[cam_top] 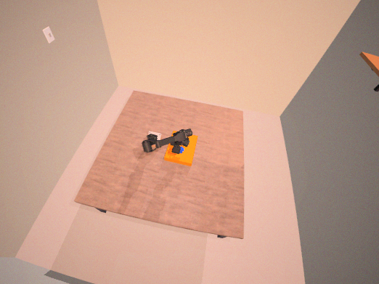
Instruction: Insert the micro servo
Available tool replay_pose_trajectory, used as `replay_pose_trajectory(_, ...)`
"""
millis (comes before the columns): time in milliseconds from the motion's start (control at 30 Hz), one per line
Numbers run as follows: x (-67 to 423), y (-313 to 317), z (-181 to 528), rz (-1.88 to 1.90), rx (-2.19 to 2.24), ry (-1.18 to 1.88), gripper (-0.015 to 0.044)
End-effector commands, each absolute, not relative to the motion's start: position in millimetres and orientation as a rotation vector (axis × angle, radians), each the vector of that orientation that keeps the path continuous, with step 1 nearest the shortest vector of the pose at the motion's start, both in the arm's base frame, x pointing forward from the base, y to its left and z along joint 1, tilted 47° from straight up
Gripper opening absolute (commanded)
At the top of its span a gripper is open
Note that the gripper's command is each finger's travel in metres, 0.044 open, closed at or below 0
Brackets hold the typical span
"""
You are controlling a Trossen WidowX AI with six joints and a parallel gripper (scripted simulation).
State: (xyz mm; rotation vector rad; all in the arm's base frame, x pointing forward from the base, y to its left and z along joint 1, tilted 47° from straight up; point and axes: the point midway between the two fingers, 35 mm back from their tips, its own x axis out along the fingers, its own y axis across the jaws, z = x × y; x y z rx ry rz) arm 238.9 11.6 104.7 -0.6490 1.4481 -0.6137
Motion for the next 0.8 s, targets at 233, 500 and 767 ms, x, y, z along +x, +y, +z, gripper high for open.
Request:
replay_pose_trajectory(233, 184, 12, 103, -0.608, -0.646, 1.447, 0.0)
replay_pose_trajectory(500, 181, 9, 102, -0.608, -0.647, 1.447, 0.0)
replay_pose_trajectory(767, 182, 1, 93, -0.609, -0.647, 1.447, 0.0)
